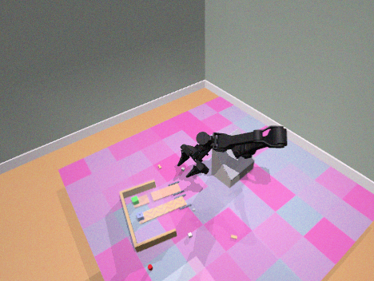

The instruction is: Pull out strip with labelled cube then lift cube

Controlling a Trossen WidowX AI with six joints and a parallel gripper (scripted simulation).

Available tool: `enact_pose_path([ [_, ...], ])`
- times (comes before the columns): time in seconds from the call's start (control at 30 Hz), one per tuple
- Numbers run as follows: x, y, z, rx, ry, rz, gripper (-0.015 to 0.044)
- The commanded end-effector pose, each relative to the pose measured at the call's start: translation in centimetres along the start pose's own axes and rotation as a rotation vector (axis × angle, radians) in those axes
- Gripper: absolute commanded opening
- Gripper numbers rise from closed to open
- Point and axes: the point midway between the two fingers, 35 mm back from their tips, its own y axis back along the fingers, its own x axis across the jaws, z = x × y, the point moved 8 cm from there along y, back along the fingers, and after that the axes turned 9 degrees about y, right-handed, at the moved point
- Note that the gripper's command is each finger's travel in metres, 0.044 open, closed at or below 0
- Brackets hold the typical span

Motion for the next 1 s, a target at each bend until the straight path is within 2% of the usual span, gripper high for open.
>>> enact_pose_path([
  [0.0, 0.5, 0.3, -0.3, -0.013, 0.052, 0.028, 0.0400],
  [0.23, 0.5, 0.3, -0.3, -0.013, 0.052, 0.028, 0.0400],
  [0.33, 0.2, -0.9, 0.2, 0.047, 0.050, 0.027, 0.0321],
  [0.73, 0.2, -10.0, 2.2, 0.565, 0.009, 0.052, 0.0006],
  [0.97, 1.8, -14.2, 1.7, 0.880, -0.043, 0.084, 0.0000],
])
